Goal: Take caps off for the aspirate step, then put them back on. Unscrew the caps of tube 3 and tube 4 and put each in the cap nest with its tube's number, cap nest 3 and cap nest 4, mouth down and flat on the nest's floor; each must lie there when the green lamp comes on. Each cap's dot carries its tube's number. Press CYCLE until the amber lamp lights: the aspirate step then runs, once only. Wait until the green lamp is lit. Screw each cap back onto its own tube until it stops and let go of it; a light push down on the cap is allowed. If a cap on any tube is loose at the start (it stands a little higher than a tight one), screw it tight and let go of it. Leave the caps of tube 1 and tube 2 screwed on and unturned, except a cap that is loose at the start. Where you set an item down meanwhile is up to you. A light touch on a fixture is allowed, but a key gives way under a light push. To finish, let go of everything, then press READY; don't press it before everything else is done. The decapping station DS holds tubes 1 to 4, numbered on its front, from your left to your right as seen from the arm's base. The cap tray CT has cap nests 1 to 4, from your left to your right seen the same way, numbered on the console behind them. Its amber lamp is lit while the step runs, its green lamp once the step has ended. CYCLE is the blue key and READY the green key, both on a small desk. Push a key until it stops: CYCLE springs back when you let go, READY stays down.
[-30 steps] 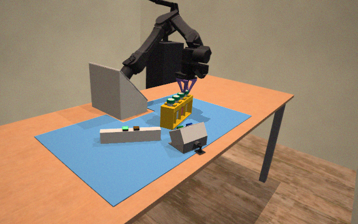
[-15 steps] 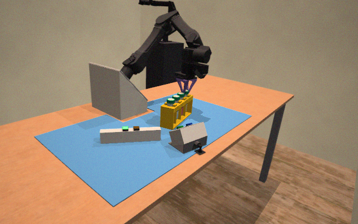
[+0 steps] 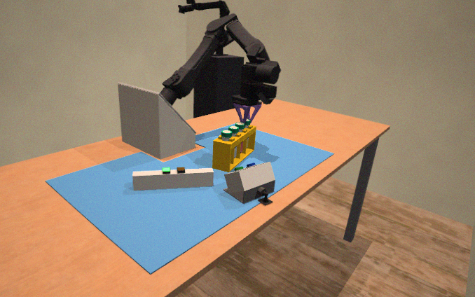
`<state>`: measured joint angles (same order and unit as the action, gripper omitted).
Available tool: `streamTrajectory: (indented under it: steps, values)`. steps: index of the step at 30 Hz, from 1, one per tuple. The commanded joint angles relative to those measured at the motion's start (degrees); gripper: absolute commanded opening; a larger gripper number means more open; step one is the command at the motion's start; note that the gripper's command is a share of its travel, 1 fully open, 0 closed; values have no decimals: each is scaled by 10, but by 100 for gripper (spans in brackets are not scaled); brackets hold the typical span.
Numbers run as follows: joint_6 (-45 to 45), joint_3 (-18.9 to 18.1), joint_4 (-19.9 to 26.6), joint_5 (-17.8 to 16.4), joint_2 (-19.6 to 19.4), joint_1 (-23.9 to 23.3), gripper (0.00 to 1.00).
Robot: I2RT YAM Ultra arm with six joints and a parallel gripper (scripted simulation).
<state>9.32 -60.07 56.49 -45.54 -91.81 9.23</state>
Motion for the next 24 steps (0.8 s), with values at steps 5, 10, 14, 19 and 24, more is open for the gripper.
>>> streamTrajectory:
  steps: [5, 10, 14, 19, 24]
  values:
    - [52, -1, 6, -1, 2, -3, 49]
    - [52, -1, 6, -1, 2, -3, 49]
    - [52, -1, 6, -1, 2, -3, 49]
    - [19, -25, 54, -1, 3, -26, 49]
    - [-13, -51, 102, -1, 2, -49, 49]
